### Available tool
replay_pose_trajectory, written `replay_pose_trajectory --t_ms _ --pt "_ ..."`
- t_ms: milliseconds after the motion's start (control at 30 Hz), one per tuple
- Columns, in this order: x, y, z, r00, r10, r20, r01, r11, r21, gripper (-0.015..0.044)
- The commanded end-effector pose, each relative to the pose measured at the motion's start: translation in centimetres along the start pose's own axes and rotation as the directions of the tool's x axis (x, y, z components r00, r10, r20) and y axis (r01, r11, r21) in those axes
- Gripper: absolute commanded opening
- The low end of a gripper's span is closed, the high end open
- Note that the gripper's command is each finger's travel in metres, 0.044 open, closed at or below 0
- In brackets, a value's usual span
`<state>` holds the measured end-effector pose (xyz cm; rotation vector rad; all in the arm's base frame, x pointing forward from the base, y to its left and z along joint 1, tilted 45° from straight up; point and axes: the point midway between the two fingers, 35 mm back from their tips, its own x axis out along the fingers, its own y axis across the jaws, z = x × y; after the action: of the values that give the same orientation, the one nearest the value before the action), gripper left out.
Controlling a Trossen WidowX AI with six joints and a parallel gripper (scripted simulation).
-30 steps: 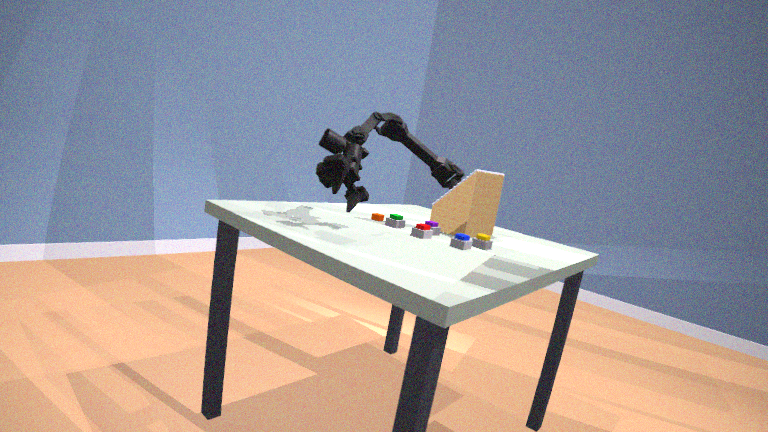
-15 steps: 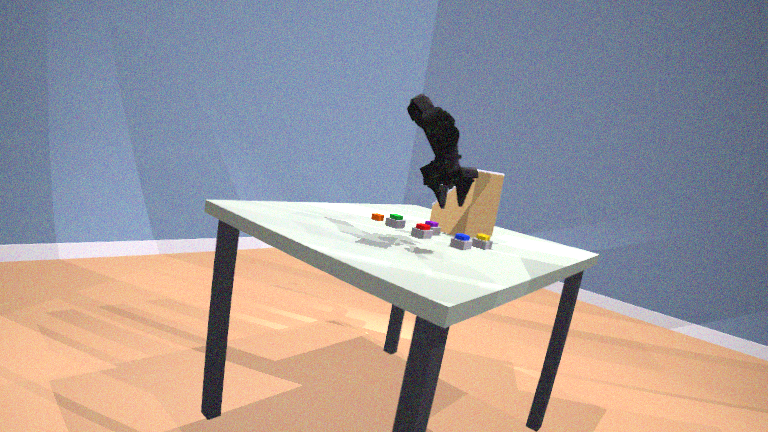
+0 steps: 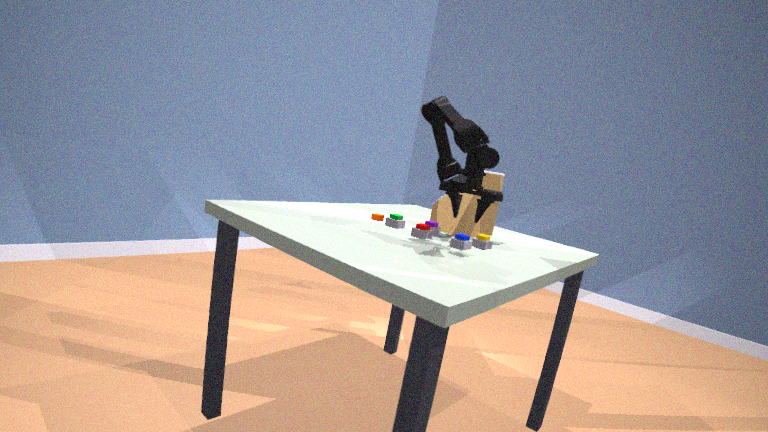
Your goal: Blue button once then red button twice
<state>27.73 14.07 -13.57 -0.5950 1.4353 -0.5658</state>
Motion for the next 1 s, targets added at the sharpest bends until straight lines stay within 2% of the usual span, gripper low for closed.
replay_pose_trajectory --t_ms 0,233,967 --pt "2.0 -0.3 -0.8 1.0 -0.02 -0.015 0.02 1.0 -0.02 0.019" --pt "2.0 -0.3 -0.8 1.0 -0.02 -0.015 0.02 1.0 -0.02 0.002" --pt "4.4 -0.3 -0.8 1.0 -0.021 -0.014 0.021 1.0 -0.019 0.002"
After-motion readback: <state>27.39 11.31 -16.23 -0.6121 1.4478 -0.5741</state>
